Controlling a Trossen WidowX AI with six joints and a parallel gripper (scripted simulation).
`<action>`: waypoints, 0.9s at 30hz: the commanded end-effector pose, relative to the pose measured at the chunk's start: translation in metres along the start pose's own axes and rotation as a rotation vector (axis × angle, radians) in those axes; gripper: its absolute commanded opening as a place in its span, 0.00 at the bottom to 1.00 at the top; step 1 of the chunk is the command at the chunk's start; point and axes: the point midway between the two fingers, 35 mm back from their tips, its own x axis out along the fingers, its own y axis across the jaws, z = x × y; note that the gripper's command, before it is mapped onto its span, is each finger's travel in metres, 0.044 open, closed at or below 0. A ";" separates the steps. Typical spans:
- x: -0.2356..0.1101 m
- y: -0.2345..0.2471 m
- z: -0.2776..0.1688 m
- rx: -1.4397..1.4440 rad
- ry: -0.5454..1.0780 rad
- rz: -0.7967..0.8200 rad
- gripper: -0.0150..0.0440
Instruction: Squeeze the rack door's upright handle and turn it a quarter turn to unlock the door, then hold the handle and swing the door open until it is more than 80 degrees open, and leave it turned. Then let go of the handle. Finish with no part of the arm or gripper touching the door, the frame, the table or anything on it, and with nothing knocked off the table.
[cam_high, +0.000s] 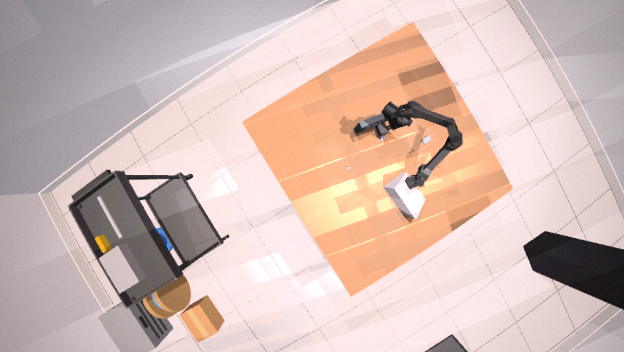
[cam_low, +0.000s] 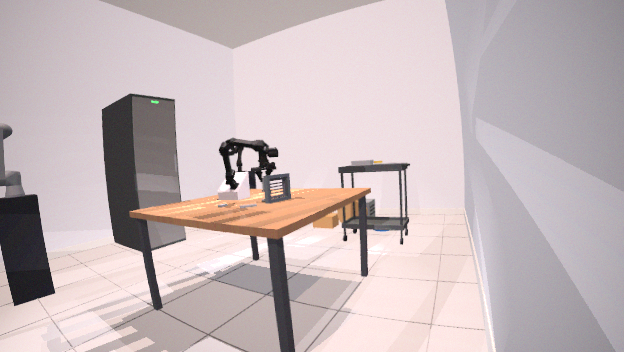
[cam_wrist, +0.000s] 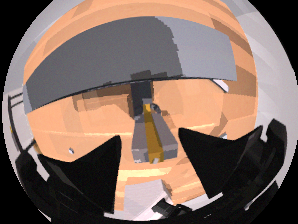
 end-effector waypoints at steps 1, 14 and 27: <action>0.007 -0.001 -0.001 -0.005 -0.002 -0.005 0.74; 0.019 -0.002 -0.002 -0.005 -0.002 -0.007 0.56; 0.019 -0.002 -0.002 -0.005 -0.002 -0.007 0.31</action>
